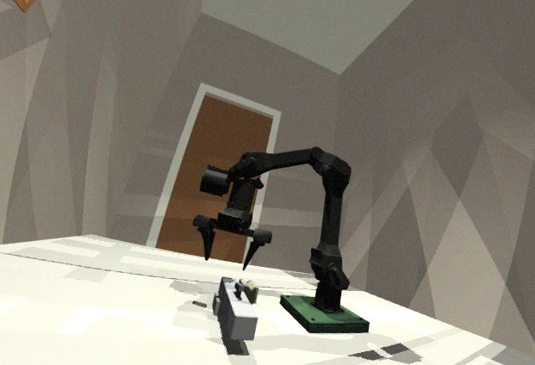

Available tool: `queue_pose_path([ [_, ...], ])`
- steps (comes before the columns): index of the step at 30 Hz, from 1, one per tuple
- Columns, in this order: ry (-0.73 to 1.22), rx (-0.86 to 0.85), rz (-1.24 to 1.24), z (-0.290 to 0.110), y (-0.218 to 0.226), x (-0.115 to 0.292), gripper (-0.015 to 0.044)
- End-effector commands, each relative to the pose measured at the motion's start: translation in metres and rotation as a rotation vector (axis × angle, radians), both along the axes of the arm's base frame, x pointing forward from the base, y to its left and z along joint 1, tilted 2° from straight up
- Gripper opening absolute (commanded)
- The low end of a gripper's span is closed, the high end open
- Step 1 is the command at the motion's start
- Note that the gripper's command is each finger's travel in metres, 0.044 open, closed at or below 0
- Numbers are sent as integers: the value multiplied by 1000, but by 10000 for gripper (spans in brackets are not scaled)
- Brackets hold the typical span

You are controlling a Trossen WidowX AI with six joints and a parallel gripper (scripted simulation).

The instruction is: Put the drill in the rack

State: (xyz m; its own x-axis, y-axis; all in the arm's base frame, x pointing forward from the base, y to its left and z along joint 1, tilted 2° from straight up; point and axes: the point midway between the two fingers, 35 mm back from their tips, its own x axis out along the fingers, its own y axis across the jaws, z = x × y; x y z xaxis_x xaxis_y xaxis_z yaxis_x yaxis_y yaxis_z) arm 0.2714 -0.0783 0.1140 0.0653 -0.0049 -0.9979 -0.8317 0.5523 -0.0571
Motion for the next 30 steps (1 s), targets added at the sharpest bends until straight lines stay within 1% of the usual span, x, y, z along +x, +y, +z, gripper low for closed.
queue_pose_path([
  [1,13,-9,410,-27,-34,-20,440],
  [20,13,-9,410,-27,-34,-20,440],
  [30,13,-8,410,-40,-30,-18,440],
])
